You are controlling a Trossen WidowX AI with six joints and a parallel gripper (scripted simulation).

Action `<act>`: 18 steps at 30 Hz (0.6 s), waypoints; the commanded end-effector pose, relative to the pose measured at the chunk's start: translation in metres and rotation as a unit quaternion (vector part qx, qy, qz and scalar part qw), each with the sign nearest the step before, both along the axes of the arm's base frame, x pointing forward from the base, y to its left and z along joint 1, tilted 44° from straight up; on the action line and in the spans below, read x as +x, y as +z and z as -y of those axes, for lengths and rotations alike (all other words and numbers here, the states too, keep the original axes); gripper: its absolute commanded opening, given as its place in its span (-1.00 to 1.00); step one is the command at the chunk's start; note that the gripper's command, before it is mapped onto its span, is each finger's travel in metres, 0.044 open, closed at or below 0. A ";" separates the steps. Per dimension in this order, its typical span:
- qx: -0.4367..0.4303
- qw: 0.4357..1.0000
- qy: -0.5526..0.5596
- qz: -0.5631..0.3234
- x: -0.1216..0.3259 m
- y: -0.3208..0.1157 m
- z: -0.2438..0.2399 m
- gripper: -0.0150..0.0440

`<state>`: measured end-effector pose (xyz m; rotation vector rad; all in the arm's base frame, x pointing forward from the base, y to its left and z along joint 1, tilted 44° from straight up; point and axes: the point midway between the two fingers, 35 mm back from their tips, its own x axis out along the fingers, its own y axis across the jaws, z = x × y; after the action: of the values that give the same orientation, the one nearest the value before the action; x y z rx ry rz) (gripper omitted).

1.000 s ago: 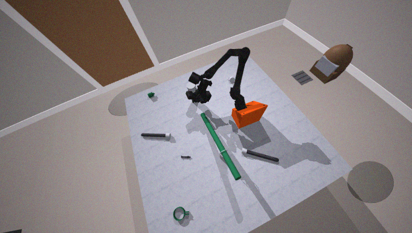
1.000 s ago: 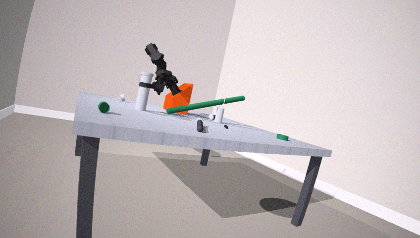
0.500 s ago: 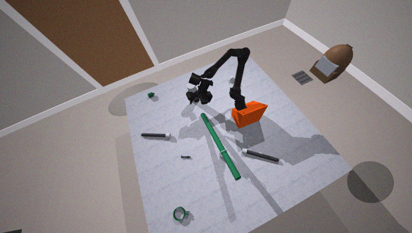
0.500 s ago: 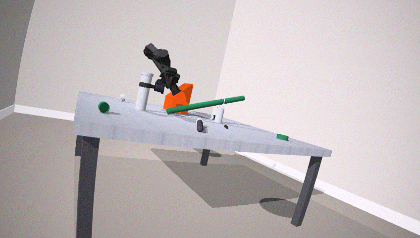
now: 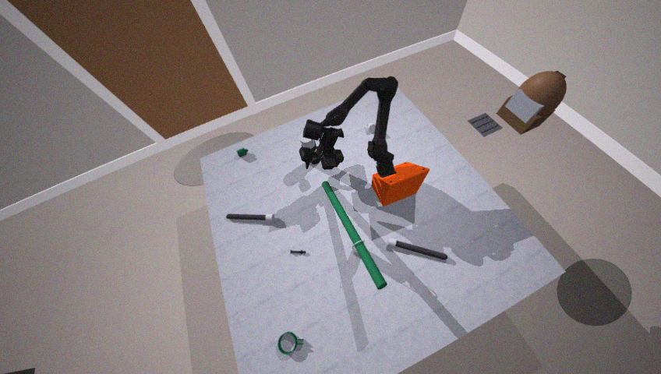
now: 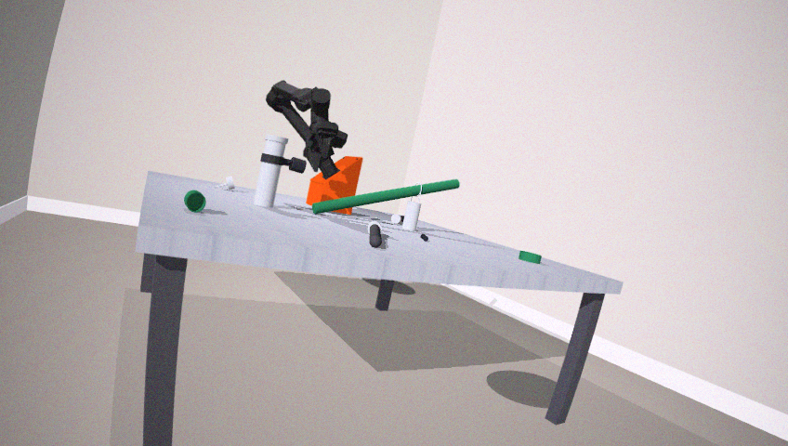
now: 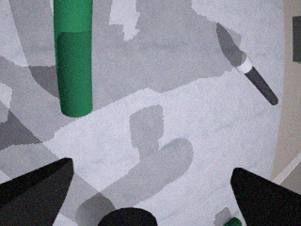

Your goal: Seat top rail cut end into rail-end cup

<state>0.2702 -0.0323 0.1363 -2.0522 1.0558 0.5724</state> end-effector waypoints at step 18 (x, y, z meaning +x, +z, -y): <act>0.240 0.879 -0.340 0.234 -0.024 -0.016 -0.093 1.00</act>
<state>0.2583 0.0179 0.1193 -1.5529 1.1412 0.2838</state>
